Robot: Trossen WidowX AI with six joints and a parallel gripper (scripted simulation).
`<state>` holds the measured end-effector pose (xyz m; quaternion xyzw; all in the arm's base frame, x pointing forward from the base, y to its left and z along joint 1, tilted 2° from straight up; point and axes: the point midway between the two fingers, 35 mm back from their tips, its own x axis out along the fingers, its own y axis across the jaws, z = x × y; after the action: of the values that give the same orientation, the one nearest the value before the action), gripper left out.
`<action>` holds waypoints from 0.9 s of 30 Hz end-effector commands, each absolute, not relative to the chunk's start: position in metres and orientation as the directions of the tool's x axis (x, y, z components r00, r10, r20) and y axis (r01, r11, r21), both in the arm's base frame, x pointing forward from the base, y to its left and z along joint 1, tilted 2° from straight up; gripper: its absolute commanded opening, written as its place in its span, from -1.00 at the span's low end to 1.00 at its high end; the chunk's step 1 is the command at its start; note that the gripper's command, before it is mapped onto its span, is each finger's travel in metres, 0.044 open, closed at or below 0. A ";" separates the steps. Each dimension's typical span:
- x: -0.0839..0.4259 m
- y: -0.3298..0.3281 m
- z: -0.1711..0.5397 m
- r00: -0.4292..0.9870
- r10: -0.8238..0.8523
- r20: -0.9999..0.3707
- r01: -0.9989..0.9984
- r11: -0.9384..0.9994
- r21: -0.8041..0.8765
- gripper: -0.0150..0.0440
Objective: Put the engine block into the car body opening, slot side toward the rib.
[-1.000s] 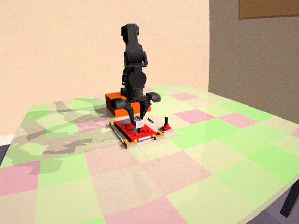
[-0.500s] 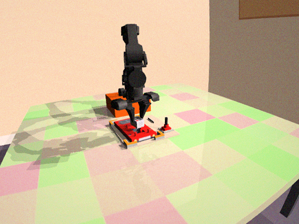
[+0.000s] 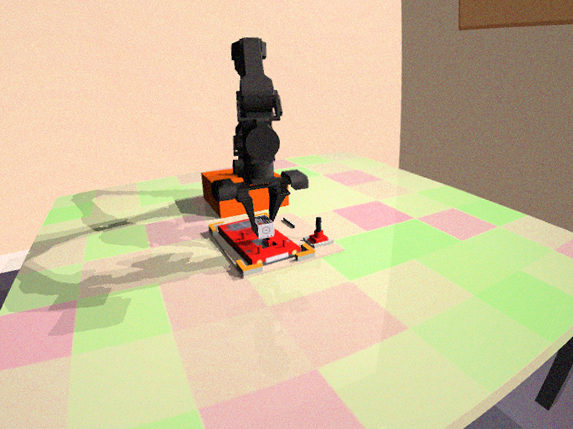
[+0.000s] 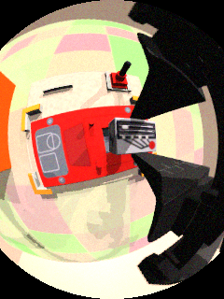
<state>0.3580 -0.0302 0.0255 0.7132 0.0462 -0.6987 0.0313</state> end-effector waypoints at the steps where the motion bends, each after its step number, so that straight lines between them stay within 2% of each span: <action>1: 0.358 -0.030 0.025 0.020 0.023 -1.000 0.128 -0.992 -0.021 0.05; 11: 0.358 -0.030 0.025 0.020 0.023 -1.000 0.397 -0.918 -0.014 0.05; 16: 0.358 -0.030 0.025 0.020 0.023 -1.000 0.383 -0.924 -0.014 0.05; 27: 0.358 -0.030 0.025 0.020 0.023 -1.000 0.172 -0.985 -0.020 0.05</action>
<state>0.3579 -0.0301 0.0255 0.7102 0.0856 -0.6952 0.0712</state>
